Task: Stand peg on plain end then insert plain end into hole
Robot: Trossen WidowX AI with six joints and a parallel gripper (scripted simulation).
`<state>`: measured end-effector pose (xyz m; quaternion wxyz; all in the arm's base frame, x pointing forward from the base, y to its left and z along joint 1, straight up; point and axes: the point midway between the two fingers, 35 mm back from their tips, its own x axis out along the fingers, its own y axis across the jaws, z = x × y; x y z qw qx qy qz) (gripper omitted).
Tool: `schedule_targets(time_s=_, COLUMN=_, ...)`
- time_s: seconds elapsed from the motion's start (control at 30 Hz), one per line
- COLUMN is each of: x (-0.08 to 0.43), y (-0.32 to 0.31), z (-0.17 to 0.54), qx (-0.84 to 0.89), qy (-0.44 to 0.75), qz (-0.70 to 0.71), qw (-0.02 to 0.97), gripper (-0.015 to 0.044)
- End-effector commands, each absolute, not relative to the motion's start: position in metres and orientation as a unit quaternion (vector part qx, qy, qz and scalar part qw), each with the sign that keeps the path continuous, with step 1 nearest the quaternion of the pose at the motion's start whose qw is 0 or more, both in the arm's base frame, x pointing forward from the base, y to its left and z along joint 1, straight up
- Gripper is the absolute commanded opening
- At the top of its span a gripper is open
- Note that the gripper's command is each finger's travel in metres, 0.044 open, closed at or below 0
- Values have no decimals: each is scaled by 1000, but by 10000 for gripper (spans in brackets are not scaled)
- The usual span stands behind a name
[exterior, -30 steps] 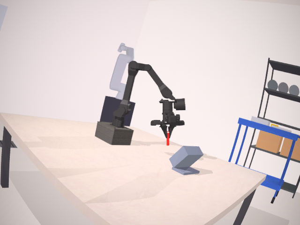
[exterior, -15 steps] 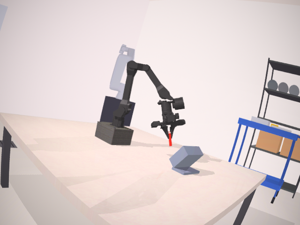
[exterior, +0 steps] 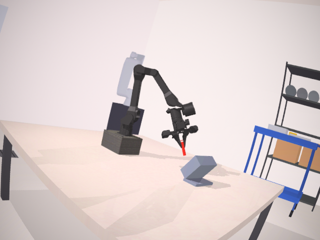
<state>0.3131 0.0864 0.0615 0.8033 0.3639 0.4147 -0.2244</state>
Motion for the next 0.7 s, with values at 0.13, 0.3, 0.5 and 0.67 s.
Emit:
schedule_targets(time_s=0.13, x=319, y=78, z=69, qx=393, qy=374, qz=-231, qw=808, gripper=0)
schedule_targets(time_s=0.3, x=323, y=73, z=71, qx=409, qy=351, qz=-235, qw=809, gripper=0)
schedule_targets(time_s=0.5, x=326, y=67, z=75, qx=429, qy=322, qz=-239, qw=809, gripper=0)
schedule_targets(time_s=0.67, x=329, y=62, z=78, qx=445, qy=298, qz=-243, qw=809, gripper=0)
